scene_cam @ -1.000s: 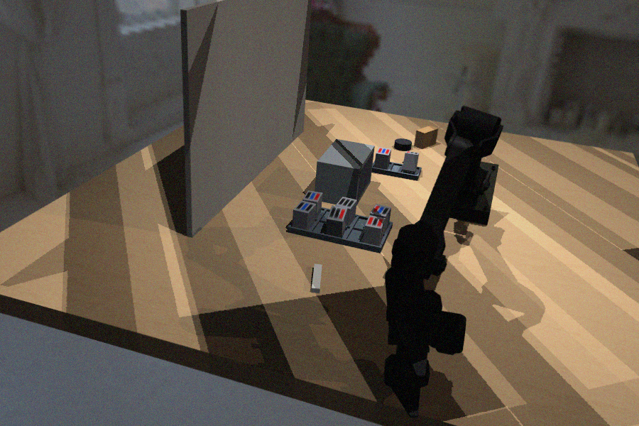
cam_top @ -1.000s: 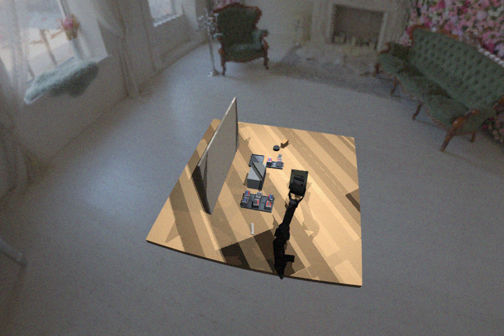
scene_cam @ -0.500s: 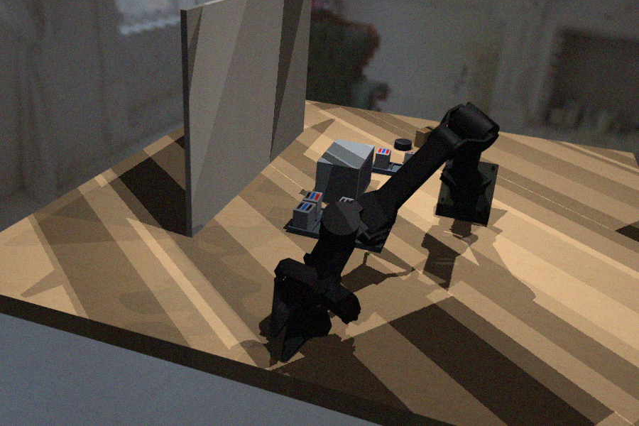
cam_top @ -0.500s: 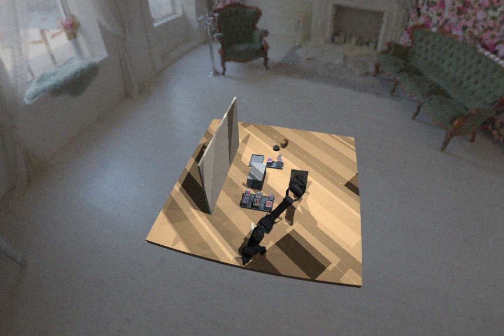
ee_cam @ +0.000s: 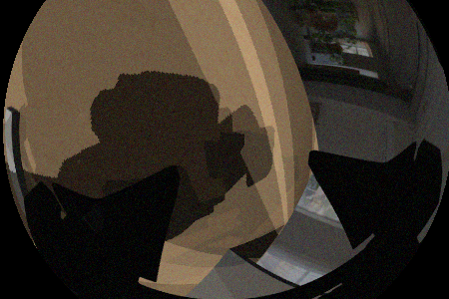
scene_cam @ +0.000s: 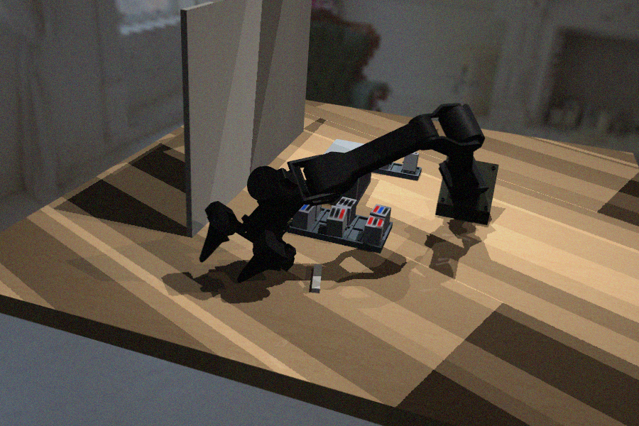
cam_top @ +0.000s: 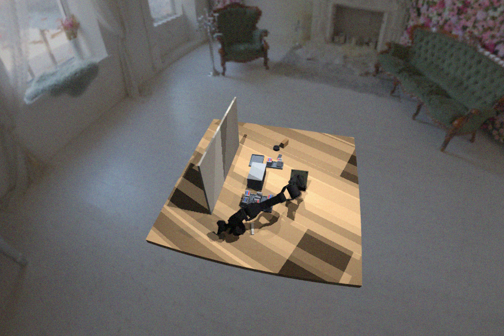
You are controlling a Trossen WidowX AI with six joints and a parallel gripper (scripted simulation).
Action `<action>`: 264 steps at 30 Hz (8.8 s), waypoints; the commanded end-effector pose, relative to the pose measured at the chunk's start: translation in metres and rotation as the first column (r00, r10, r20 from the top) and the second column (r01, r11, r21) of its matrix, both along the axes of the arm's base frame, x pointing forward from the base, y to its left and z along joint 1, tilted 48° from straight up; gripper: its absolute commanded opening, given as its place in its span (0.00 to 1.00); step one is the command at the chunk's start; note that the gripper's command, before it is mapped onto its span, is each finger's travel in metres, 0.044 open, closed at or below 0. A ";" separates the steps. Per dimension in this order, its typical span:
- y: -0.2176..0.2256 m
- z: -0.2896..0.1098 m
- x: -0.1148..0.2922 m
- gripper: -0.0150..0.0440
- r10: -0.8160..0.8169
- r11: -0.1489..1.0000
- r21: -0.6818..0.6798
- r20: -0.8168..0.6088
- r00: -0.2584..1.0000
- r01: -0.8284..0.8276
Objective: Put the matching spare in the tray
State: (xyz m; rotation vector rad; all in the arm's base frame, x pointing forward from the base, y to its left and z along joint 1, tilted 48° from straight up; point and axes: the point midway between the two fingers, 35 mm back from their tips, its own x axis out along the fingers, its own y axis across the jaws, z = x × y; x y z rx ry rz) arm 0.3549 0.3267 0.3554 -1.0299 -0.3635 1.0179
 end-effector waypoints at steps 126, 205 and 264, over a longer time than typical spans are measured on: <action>-0.222 -0.223 -0.113 0.76 -0.077 0.980 -0.158 -0.866 0.494 -0.124; -0.281 -0.171 -0.122 0.25 -0.079 0.980 -0.161 -0.857 0.510 -0.119; -0.466 -0.336 -0.007 0.25 -0.104 0.976 -0.185 -0.860 0.499 -0.115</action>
